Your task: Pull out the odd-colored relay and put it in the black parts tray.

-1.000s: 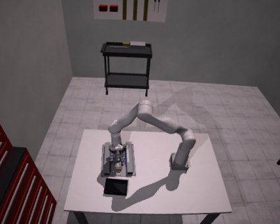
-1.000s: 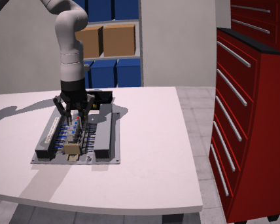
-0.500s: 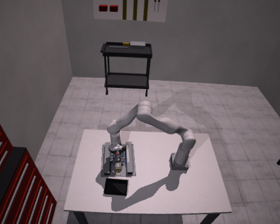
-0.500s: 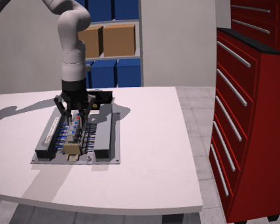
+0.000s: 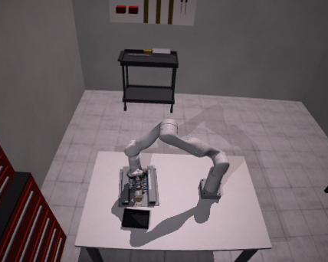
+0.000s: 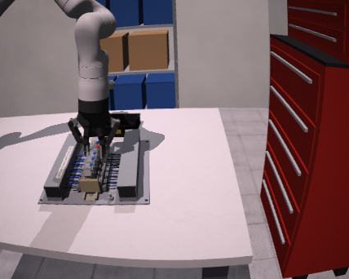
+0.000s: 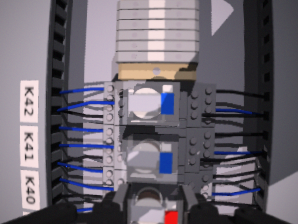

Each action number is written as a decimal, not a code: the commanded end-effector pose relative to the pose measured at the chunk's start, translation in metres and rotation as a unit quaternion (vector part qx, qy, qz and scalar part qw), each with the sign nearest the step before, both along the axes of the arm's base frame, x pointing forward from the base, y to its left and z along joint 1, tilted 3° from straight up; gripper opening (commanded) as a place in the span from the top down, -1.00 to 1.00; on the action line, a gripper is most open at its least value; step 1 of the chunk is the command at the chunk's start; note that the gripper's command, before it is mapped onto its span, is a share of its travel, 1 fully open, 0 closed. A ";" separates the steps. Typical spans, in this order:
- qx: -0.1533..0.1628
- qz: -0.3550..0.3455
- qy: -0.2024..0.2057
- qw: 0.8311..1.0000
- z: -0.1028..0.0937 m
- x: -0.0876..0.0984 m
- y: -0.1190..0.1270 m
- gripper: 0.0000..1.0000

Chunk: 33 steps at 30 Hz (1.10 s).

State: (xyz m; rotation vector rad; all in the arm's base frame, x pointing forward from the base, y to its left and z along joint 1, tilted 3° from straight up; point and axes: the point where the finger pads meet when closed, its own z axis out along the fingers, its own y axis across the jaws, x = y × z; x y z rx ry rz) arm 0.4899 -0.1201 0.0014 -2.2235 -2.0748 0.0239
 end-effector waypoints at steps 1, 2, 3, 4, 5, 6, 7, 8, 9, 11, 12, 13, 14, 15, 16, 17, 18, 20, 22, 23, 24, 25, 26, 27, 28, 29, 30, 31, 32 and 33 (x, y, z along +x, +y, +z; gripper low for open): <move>0.000 0.000 0.003 1.000 0.001 0.001 0.000 1.00; 0.000 0.000 0.003 1.000 0.001 0.001 0.000 1.00; 0.000 0.000 0.003 1.000 0.001 0.001 0.000 1.00; 0.000 0.000 0.005 1.000 0.001 0.001 0.000 1.00; 0.000 0.000 0.006 1.000 0.001 0.001 0.000 1.00; 0.000 0.000 0.007 1.000 0.001 0.001 0.000 1.00; 0.000 0.000 0.007 1.000 0.001 0.001 0.000 1.00; 0.000 0.000 0.007 1.000 0.001 0.001 0.000 1.00; 0.000 0.000 0.007 1.000 0.001 0.001 0.000 1.00; 0.000 0.000 0.007 1.000 0.001 0.001 0.000 1.00; 0.000 0.000 0.006 1.000 0.001 0.001 0.000 1.00; 0.000 0.000 0.006 1.000 0.001 0.001 0.000 1.00; 0.000 0.000 0.004 1.000 0.001 0.001 0.000 1.00; 0.000 0.000 0.003 1.000 0.001 0.001 0.000 1.00; 0.000 0.000 0.001 1.000 0.001 0.001 0.000 1.00; 0.000 0.000 0.000 1.000 0.001 0.001 0.000 1.00; 0.000 0.000 -0.002 1.000 0.001 0.000 0.000 1.00; 0.000 0.000 -0.002 1.000 0.001 0.000 0.000 1.00; 0.000 0.000 -0.005 1.000 0.001 0.000 0.000 1.00; -0.001 0.000 -0.005 1.000 0.001 0.000 0.000 1.00; -0.001 0.000 -0.006 1.000 0.001 0.000 0.000 1.00; -0.001 0.000 -0.006 1.000 0.001 0.000 0.000 1.00; -0.001 0.000 -0.006 1.000 0.001 0.000 0.000 1.00; -0.001 0.000 -0.006 1.000 0.001 0.000 0.000 1.00; -0.001 0.000 -0.006 1.000 0.001 0.000 0.000 1.00; -0.001 0.000 -0.007 1.000 0.001 0.000 0.000 1.00; -0.001 0.000 -0.008 1.000 0.001 0.000 0.000 1.00; -0.001 -0.001 -0.009 1.000 0.001 0.000 0.000 1.00; -0.001 -0.001 -0.010 1.000 0.001 0.000 0.000 1.00; -0.001 -0.001 -0.012 1.000 0.001 0.000 0.000 1.00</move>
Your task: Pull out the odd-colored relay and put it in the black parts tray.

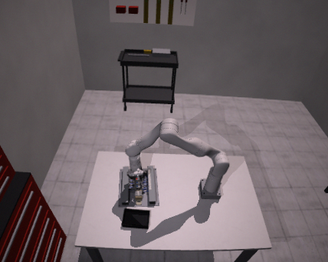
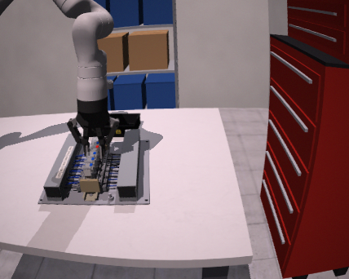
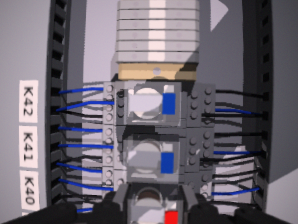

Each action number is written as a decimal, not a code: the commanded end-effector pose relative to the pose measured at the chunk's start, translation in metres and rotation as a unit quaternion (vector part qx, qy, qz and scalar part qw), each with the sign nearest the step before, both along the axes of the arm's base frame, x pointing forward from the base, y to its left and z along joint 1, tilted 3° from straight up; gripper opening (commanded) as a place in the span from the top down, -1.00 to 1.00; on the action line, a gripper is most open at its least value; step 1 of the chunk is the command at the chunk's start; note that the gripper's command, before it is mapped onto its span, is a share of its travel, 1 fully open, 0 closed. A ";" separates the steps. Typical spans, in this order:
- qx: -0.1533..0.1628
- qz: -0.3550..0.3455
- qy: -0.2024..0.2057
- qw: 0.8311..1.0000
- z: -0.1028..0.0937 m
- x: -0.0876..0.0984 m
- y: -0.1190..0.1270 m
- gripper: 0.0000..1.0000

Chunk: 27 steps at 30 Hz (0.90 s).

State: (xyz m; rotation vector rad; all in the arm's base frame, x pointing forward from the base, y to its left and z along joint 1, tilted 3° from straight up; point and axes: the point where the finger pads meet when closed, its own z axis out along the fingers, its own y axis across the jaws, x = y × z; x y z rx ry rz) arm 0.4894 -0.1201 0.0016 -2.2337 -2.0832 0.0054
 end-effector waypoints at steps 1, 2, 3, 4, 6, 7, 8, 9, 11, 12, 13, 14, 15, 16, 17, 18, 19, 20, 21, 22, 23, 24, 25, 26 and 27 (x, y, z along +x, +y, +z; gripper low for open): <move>0.000 0.000 -0.005 1.000 0.001 0.000 0.000 1.00; -0.001 0.000 -0.006 1.000 0.001 0.000 0.000 1.00; -0.001 0.000 -0.006 1.000 0.001 0.000 0.000 1.00; -0.001 0.000 -0.006 1.000 0.001 0.000 0.000 1.00; -0.001 -0.001 -0.009 1.000 0.001 0.000 0.000 1.00; -0.001 -0.001 -0.010 1.000 0.001 0.000 0.000 1.00; -0.001 -0.001 -0.010 1.000 0.001 0.000 0.000 1.00; -0.001 -0.001 -0.010 1.000 0.001 0.000 0.000 1.00; -0.001 -0.001 -0.010 1.000 0.001 0.000 0.000 1.00; -0.001 -0.001 -0.011 1.000 0.001 0.000 0.000 1.00; -0.001 -0.001 -0.011 1.000 0.001 0.000 0.000 1.00; -0.001 -0.001 -0.012 1.000 0.001 0.000 0.000 1.00; -0.001 -0.001 -0.013 1.000 0.001 0.000 0.000 1.00; -0.001 -0.001 -0.014 1.000 0.001 0.000 0.000 1.00; -0.001 -0.001 -0.016 1.000 0.001 0.000 0.000 1.00; -0.001 -0.001 -0.018 1.000 0.001 0.000 0.000 1.00; -0.001 -0.001 -0.019 1.000 0.001 0.000 0.000 1.00; -0.001 -0.001 -0.019 1.000 0.001 0.000 0.000 1.00; -0.001 -0.001 -0.019 1.000 0.001 0.000 0.000 1.00; -0.002 -0.001 -0.021 1.000 0.001 -0.001 0.000 1.00; -0.002 -0.001 -0.022 1.000 0.001 -0.001 0.000 1.00; -0.002 -0.001 -0.023 1.000 0.001 -0.001 0.000 1.00; -0.002 -0.001 -0.023 1.000 0.001 -0.001 0.000 1.00; -0.002 -0.001 -0.023 1.000 0.001 -0.001 0.000 1.00; -0.002 -0.001 -0.023 1.000 0.001 -0.001 0.000 1.00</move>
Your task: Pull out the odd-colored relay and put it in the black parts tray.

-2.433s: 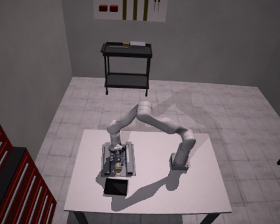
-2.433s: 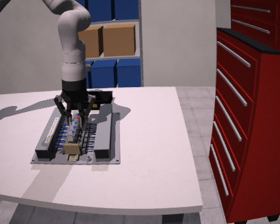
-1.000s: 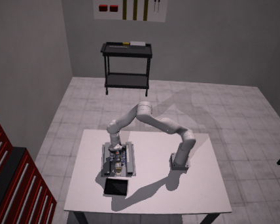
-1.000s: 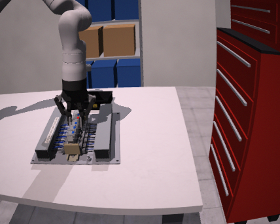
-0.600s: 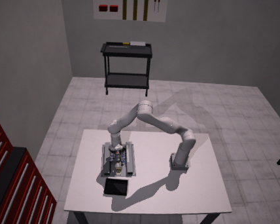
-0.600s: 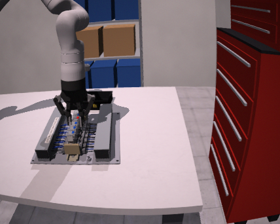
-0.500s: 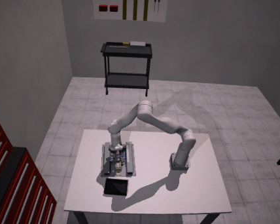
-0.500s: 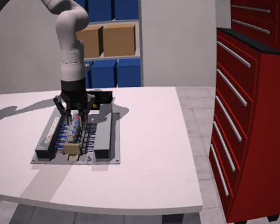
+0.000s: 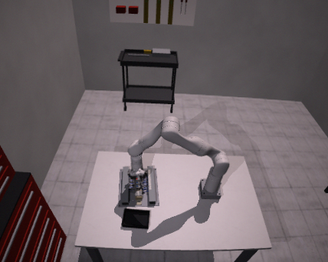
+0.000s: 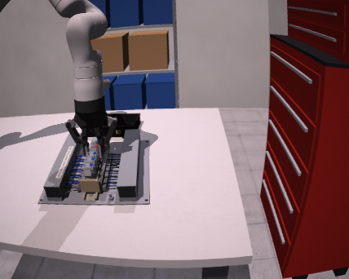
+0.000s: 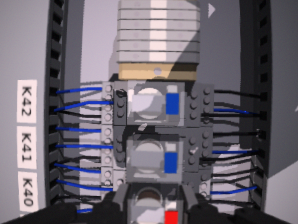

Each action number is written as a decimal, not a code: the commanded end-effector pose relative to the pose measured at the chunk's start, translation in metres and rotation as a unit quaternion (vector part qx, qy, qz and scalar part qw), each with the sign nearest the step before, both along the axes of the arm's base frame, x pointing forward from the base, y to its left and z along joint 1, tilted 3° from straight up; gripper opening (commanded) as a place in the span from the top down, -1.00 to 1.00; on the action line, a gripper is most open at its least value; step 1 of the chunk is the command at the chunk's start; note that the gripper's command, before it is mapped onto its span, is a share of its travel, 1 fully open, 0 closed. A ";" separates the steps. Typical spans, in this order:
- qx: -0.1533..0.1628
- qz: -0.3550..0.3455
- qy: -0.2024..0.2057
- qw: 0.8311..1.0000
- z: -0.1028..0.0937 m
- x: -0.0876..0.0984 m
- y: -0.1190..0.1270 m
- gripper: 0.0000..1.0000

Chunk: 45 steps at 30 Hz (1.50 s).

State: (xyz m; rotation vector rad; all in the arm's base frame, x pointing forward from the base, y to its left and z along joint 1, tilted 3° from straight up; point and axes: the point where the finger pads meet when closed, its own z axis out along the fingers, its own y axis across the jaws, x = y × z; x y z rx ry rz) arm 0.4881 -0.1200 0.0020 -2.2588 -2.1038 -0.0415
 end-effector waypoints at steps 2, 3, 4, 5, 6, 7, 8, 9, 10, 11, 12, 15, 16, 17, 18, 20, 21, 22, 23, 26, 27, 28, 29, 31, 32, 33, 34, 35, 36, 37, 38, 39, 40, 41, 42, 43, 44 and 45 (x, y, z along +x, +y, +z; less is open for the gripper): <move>0.000 0.000 -0.001 1.000 0.001 0.001 0.000 1.00; 0.000 0.000 -0.002 1.000 0.001 0.001 0.000 1.00; 0.000 0.000 -0.003 1.000 0.001 0.000 0.000 1.00; 0.000 0.000 -0.004 1.000 0.001 0.000 0.000 1.00; 0.000 0.000 -0.005 1.000 0.001 0.000 0.000 1.00; -0.001 0.000 -0.007 1.000 0.001 0.000 0.000 1.00; -0.001 0.000 -0.008 1.000 0.001 0.000 0.000 1.00; -0.001 -0.001 -0.010 1.000 0.001 0.000 0.000 1.00; -0.001 -0.001 -0.010 1.000 0.001 0.000 0.000 1.00; -0.001 -0.001 -0.010 1.000 0.001 0.000 0.000 1.00; -0.001 -0.001 -0.011 1.000 0.001 0.000 0.000 1.00; -0.001 -0.001 -0.014 1.000 0.001 0.000 0.000 1.00; -0.001 -0.001 -0.014 1.000 0.001 0.000 0.000 1.00; -0.001 -0.001 -0.014 1.000 0.001 0.000 0.000 1.00; -0.001 -0.001 -0.014 1.000 0.001 0.000 0.000 1.00; -0.001 -0.001 -0.015 1.000 0.001 0.000 0.000 1.00; -0.001 -0.001 -0.016 1.000 0.001 0.000 0.000 1.00; -0.001 -0.001 -0.017 1.000 0.001 0.000 0.000 1.00; -0.001 -0.001 -0.018 1.000 0.001 0.000 0.000 1.00; -0.002 -0.001 -0.023 1.000 0.001 -0.001 0.000 1.00; -0.002 -0.001 -0.023 1.000 0.001 -0.001 0.000 1.00; -0.002 -0.001 -0.023 1.000 0.001 -0.001 0.000 1.00; -0.002 -0.001 -0.024 1.000 0.001 -0.001 0.000 1.00; -0.002 -0.002 -0.026 1.000 0.001 -0.001 0.000 1.00; -0.002 -0.002 -0.027 1.000 0.001 -0.001 0.000 1.00; -0.002 -0.002 -0.027 1.000 0.001 -0.001 0.000 1.00; -0.002 -0.002 -0.027 1.000 0.001 -0.001 0.000 1.00; -0.002 -0.002 -0.027 1.000 0.001 -0.001 0.000 1.00; -0.002 -0.002 -0.027 1.000 0.001 -0.001 0.000 1.00; -0.002 -0.002 -0.028 1.000 0.001 -0.001 0.000 1.00; -0.002 -0.002 -0.029 1.000 0.001 -0.001 0.000 1.00; -0.002 -0.002 -0.030 1.000 0.001 -0.001 0.000 1.00; -0.002 -0.002 -0.031 1.000 0.001 -0.001 0.000 1.00; -0.002 -0.002 -0.033 0.999 0.001 -0.001 0.000 1.00; -0.002 -0.002 -0.035 0.999 0.001 -0.001 0.000 1.00; -0.003 -0.002 -0.036 0.999 0.001 -0.001 0.000 1.00; -0.003 -0.002 -0.036 0.999 0.001 -0.001 0.000 1.00; -0.003 -0.002 -0.036 0.999 0.001 -0.001 0.000 1.00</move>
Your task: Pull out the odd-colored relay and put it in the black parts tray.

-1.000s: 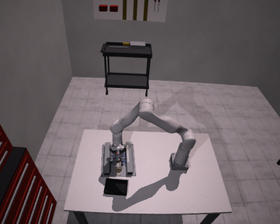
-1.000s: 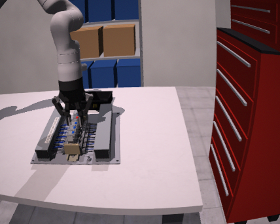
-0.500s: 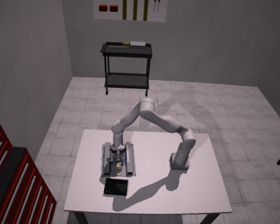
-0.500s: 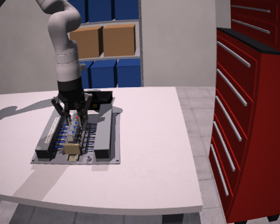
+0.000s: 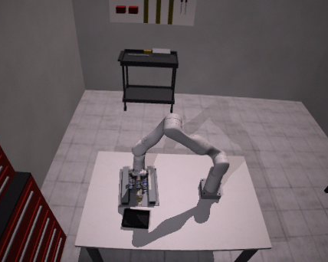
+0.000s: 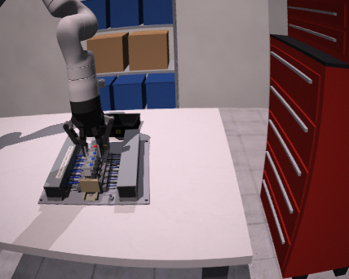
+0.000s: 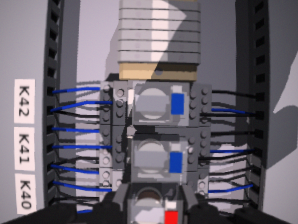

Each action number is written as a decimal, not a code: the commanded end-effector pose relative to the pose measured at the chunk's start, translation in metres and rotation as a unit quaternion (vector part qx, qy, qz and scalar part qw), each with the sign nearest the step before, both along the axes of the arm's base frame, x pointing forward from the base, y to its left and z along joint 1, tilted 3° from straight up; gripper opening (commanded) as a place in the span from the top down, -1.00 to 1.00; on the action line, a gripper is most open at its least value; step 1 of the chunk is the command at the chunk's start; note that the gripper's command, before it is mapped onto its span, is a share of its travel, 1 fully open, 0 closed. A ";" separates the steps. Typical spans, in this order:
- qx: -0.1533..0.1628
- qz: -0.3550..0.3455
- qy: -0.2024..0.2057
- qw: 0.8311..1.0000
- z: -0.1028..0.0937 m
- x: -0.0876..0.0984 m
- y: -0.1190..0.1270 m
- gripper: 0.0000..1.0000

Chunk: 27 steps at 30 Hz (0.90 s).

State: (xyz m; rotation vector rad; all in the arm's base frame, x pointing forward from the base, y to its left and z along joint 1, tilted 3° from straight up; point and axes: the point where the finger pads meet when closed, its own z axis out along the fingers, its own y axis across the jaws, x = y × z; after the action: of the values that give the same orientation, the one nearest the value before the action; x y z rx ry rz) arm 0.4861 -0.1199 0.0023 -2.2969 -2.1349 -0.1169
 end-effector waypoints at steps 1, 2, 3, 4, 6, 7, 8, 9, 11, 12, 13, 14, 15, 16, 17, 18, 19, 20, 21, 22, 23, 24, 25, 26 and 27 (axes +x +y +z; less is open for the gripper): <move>0.000 0.000 -0.003 1.000 0.001 0.001 0.000 1.00; 0.000 0.000 -0.004 1.000 0.001 0.001 0.000 1.00; -0.001 0.000 -0.005 1.000 0.001 0.000 0.000 1.00; -0.001 0.000 -0.005 1.000 0.001 0.000 0.000 1.00; -0.001 0.000 -0.005 1.000 0.001 0.000 0.000 1.00; -0.001 0.000 -0.005 1.000 0.001 0.000 0.000 1.00; -0.001 0.000 -0.006 1.000 0.001 0.000 0.000 1.00; -0.001 0.000 -0.006 1.000 0.001 0.000 0.000 1.00; -0.001 0.000 -0.008 1.000 0.001 0.000 0.000 1.00; -0.001 -0.001 -0.010 1.000 0.001 0.000 0.000 1.00; -0.001 -0.001 -0.011 1.000 0.001 0.000 0.000 1.00; -0.001 -0.001 -0.013 1.000 0.001 0.000 0.000 1.00; -0.001 -0.001 -0.014 1.000 0.001 0.000 0.000 1.00; -0.001 -0.001 -0.014 1.000 0.001 0.000 0.000 1.00; -0.001 -0.001 -0.014 1.000 0.001 0.000 0.000 1.00; -0.001 -0.001 -0.016 1.000 0.001 0.000 0.000 1.00; -0.001 -0.001 -0.017 1.000 0.001 0.000 0.000 1.00; -0.001 -0.001 -0.018 1.000 0.001 0.000 0.000 1.00; -0.001 -0.001 -0.018 1.000 0.001 0.000 0.000 1.00; -0.002 -0.001 -0.018 1.000 0.001 0.000 0.000 1.00; -0.002 -0.001 -0.018 1.000 0.001 0.000 0.000 1.00; -0.002 -0.001 -0.019 1.000 0.001 0.000 0.000 1.00; -0.002 -0.001 -0.019 1.000 0.001 0.000 0.000 1.00; -0.002 -0.001 -0.019 1.000 0.001 0.000 0.000 1.00; -0.002 -0.001 -0.020 1.000 0.001 0.000 0.000 1.00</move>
State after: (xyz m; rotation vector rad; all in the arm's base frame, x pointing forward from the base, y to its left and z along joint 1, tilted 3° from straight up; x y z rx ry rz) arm 0.4851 -0.1198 0.0025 -2.3162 -2.1508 -0.1571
